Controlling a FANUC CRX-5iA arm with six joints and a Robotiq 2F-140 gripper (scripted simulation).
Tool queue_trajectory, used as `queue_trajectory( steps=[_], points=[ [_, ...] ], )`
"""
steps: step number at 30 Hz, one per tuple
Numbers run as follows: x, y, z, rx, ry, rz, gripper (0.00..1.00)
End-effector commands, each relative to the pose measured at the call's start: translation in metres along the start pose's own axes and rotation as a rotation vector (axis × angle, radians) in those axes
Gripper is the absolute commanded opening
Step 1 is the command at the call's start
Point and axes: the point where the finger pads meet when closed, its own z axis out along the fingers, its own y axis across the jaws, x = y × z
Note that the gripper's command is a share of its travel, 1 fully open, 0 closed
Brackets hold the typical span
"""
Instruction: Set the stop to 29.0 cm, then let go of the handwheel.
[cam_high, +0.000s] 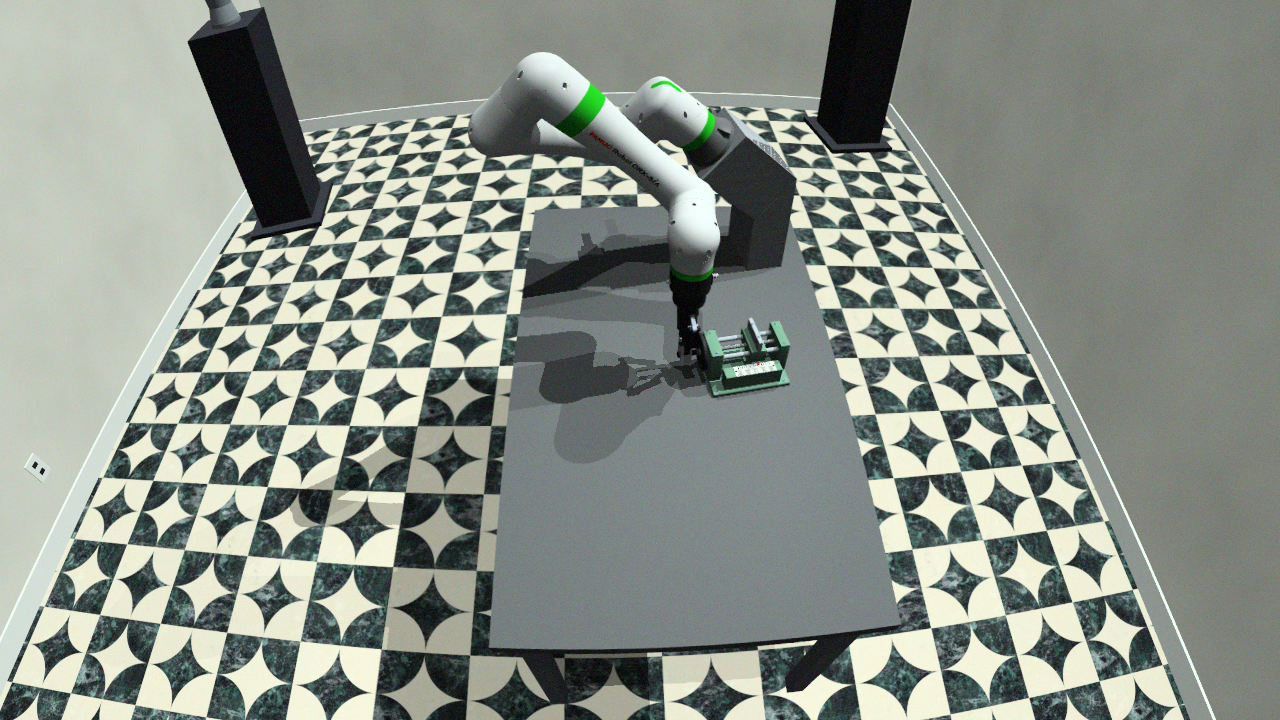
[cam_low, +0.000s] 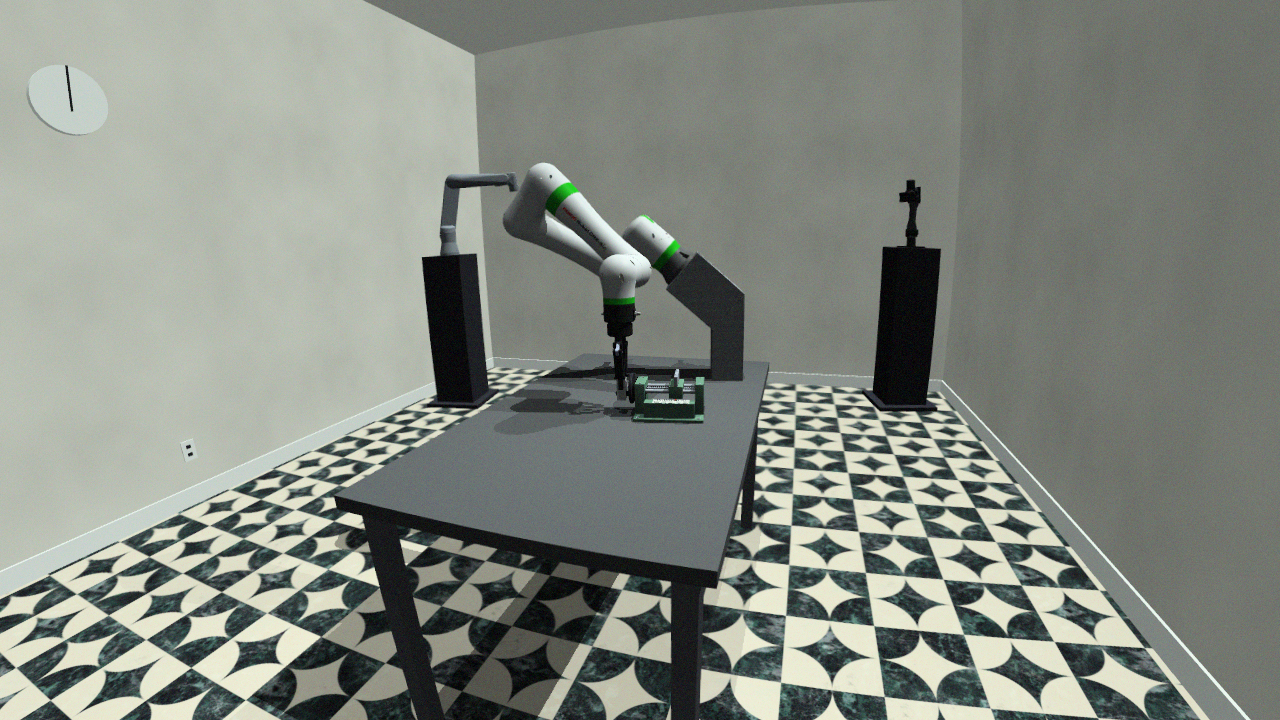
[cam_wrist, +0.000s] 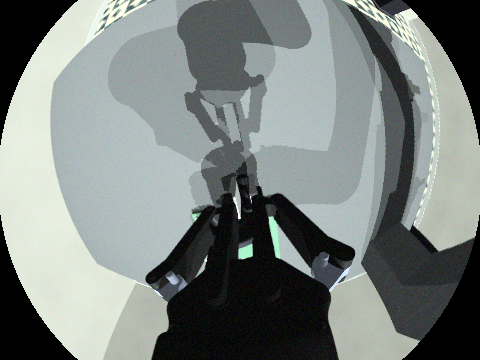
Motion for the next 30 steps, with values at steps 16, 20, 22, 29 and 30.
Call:
queue_trajectory(
  steps=[16,20,22,29,30],
  points=[
    [0.0,0.01,-0.016,0.0,0.0,0.0,0.04],
    [0.0,0.01,-0.019,0.0,0.0,0.0,0.04],
    [0.0,0.011,-0.021,0.0,0.0,0.0,0.04],
    [0.0,0.01,-0.029,0.0,0.0,0.0,0.04],
    [0.0,0.01,-0.03,0.0,0.0,0.0,0.04]
  ],
)
